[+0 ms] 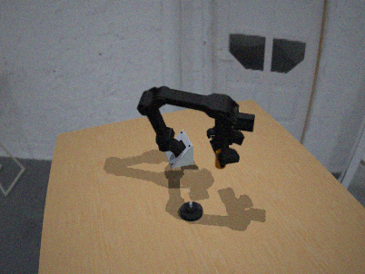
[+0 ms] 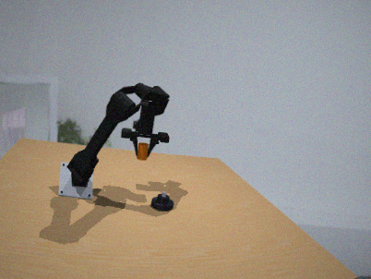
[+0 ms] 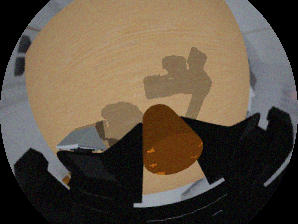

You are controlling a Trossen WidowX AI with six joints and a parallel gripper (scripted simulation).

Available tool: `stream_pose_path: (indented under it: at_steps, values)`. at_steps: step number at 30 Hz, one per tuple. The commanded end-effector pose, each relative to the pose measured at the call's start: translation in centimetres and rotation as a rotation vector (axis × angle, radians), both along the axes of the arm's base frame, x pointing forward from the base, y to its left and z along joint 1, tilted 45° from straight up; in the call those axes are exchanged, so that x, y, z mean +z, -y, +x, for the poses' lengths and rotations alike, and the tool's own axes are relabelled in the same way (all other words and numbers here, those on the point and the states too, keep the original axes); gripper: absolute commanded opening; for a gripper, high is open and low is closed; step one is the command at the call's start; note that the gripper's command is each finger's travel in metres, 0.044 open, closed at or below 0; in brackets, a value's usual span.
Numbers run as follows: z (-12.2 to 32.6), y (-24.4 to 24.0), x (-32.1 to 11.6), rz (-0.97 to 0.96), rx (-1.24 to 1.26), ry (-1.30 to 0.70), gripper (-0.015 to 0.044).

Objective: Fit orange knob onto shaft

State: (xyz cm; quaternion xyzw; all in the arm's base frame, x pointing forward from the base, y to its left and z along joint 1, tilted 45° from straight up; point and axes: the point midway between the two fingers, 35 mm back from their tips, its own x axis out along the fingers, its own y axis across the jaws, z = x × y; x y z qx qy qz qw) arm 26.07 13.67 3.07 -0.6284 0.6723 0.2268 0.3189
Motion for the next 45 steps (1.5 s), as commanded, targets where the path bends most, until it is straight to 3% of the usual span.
stream_pose_path:
  at_steps: [1,45]
  values:
    - [-0.1,-0.4,0.2,-0.006,0.033,0.034,0.0]
    - [-0.8,-7.5,5.1,-0.13,0.657,0.663,0.0]
